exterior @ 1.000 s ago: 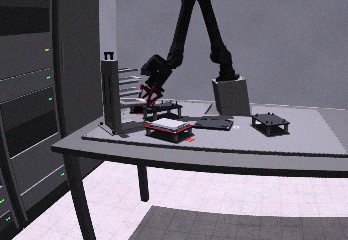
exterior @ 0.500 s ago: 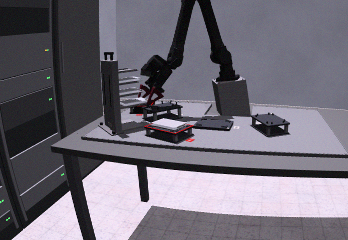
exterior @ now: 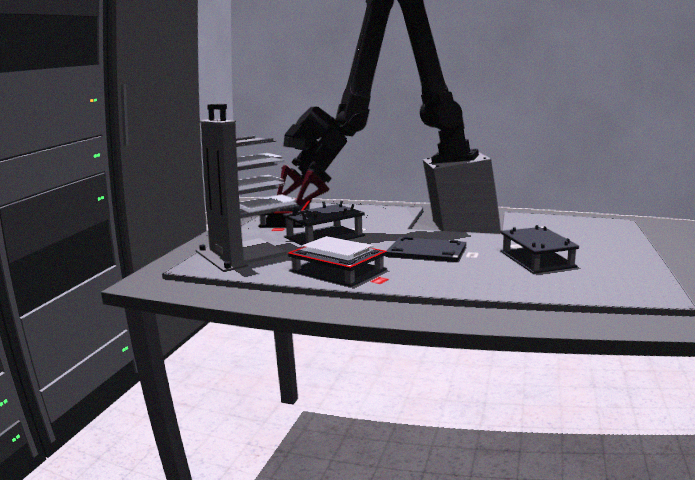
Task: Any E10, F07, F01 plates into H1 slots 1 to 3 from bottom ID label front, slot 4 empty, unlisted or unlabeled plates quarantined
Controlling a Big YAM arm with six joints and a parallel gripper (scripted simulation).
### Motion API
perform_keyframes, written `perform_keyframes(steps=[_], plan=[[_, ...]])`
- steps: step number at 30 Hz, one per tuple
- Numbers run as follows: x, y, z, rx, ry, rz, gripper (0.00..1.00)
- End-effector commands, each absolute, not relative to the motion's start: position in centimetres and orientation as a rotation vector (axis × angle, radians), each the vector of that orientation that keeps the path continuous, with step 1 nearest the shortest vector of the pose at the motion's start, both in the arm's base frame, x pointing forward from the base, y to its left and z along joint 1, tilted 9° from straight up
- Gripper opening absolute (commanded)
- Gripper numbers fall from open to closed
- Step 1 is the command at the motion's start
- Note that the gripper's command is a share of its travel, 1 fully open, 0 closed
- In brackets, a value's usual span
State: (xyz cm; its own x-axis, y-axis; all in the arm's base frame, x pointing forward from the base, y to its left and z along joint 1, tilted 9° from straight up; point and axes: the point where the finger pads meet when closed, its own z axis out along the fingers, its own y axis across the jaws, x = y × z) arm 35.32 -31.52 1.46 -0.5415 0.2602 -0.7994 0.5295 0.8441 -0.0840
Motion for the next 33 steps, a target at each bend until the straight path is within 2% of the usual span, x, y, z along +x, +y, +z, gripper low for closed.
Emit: perform_keyframes(steps=[1, 33], plan=[[35.0, -31.8, 2.9, 0.554, 2.125, -0.429, 1.0], [31.0, -29.4, 2.1, 0.555, 2.129, -0.43, 1.0]])
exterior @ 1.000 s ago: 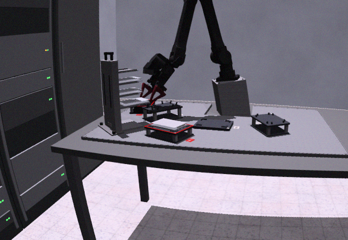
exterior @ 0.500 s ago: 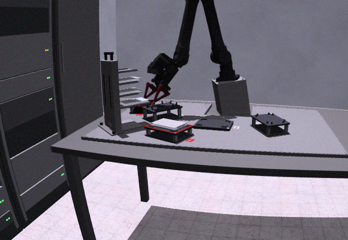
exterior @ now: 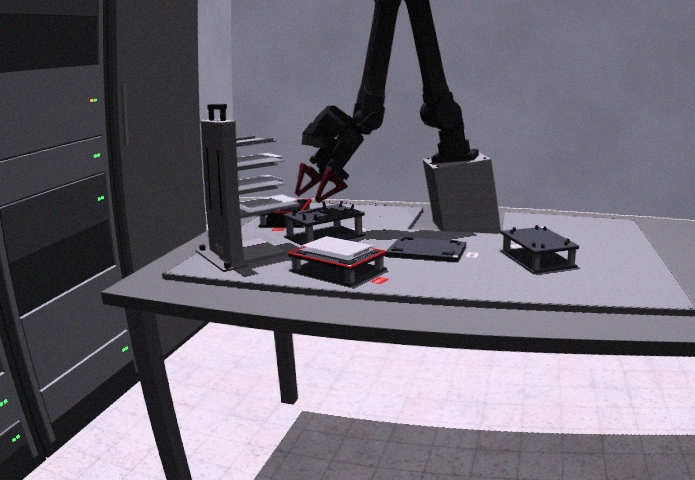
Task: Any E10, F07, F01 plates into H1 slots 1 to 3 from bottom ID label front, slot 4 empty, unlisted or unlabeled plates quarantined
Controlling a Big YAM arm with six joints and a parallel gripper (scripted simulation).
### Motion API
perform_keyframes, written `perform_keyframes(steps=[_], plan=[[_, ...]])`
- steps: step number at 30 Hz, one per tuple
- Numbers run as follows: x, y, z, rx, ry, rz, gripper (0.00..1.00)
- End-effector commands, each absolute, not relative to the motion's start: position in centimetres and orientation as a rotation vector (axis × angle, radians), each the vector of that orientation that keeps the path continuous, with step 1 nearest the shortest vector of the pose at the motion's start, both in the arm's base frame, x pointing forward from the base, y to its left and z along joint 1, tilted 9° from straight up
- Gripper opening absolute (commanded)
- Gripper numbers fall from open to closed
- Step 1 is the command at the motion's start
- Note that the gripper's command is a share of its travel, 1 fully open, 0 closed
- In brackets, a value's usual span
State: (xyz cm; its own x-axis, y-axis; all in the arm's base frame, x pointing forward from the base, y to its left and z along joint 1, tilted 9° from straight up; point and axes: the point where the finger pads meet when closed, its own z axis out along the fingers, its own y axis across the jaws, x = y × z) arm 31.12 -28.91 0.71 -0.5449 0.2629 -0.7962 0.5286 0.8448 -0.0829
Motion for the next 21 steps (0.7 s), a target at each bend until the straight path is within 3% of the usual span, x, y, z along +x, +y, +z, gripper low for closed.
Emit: perform_keyframes(steps=[1, 15, 16, 21], plan=[[30.8, -29.3, 2.1, 0.556, 2.129, -0.431, 1.0], [29.1, -28.2, 1.8, 0.555, 2.13, -0.431, 1.0], [28.8, -27.9, 0.2, 0.566, 2.158, -0.414, 0.0], [29.5, -28.1, 0.9, 0.562, 2.144, -0.412, 0.0]])
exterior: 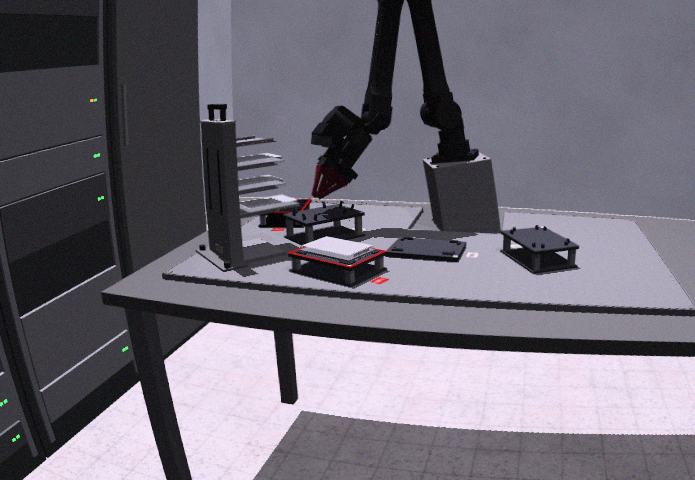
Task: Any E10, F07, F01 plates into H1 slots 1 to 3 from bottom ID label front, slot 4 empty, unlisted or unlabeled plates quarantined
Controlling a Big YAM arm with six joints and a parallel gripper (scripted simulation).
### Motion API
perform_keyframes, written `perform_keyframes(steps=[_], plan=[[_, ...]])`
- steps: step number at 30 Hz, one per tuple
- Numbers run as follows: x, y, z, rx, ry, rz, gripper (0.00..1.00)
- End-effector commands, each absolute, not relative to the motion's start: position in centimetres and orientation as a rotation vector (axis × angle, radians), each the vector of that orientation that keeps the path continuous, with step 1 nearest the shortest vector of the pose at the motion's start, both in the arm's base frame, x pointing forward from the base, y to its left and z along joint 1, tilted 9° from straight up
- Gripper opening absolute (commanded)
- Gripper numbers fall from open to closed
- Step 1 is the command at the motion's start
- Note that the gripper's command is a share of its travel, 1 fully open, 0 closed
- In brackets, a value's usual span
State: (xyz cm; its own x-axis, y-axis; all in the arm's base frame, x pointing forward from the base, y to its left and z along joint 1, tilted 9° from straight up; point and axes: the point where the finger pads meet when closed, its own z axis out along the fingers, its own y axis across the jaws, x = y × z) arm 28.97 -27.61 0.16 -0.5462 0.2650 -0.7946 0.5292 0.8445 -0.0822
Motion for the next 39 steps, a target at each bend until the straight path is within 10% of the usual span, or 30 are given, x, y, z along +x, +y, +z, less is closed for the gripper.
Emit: perform_keyframes(steps=[1, 39], plan=[[29.5, -28.1, 0.9, 0.562, 2.144, -0.412, 0.0], [30.9, -28.6, 1.0, 0.56, 2.146, -0.401, 0.0]])
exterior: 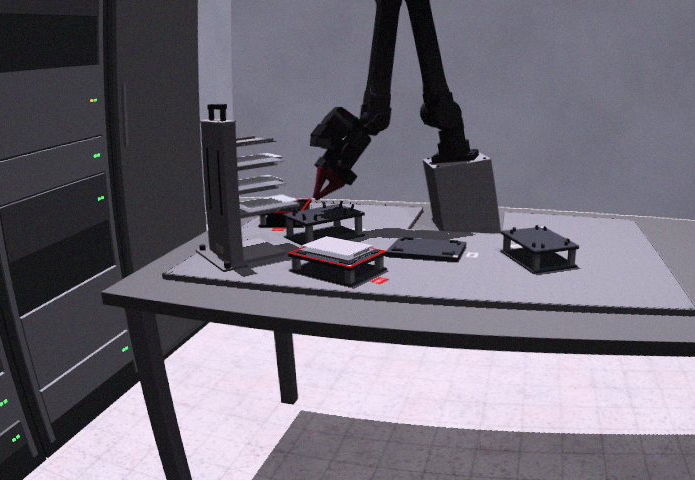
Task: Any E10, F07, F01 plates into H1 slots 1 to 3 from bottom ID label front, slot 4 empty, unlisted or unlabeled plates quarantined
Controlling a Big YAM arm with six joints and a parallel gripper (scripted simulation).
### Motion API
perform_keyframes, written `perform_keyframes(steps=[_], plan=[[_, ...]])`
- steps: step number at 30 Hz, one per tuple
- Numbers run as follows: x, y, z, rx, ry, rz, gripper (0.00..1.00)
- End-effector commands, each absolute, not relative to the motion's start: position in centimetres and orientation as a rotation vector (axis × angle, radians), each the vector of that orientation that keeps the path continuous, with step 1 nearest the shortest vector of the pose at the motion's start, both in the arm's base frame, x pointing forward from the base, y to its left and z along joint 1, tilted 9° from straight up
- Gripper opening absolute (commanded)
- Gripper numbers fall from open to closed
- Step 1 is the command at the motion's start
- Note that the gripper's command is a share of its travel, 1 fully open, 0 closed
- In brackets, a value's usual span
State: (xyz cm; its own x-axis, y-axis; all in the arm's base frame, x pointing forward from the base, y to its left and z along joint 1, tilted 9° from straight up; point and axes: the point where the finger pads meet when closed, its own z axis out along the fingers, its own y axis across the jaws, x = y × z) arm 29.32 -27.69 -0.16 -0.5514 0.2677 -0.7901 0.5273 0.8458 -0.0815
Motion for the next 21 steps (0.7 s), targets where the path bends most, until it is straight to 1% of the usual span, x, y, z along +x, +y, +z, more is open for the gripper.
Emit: perform_keyframes(steps=[1, 21], plan=[[31.0, -28.8, 1.3, 0.561, 2.14, -0.406, 0.0], [32.0, -29.3, 1.0, 0.564, 2.15, -0.4, 0.0]])
